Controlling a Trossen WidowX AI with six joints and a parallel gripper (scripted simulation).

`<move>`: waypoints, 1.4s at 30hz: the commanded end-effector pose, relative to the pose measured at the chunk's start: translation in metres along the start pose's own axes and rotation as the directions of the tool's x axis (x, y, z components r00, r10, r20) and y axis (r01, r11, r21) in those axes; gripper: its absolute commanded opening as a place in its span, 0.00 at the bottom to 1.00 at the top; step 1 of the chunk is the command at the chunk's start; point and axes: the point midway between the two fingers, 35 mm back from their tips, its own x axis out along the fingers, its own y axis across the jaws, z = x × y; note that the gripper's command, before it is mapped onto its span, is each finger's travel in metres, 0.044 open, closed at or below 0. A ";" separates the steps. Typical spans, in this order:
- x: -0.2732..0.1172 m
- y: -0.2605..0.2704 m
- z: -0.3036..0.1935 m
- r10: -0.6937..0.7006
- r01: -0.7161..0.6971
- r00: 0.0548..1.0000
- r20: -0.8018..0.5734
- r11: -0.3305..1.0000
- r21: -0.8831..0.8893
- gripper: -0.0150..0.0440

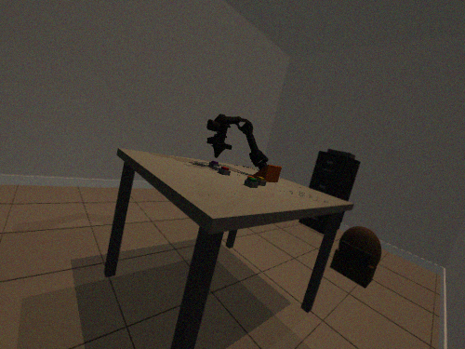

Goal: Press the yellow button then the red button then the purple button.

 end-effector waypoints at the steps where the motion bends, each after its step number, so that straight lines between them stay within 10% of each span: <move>1: 0.006 0.000 -0.001 0.005 -0.005 1.000 0.003 1.000 0.001 0.29; 42: -0.002 0.000 -0.001 0.005 -0.005 1.000 0.003 1.000 0.001 0.29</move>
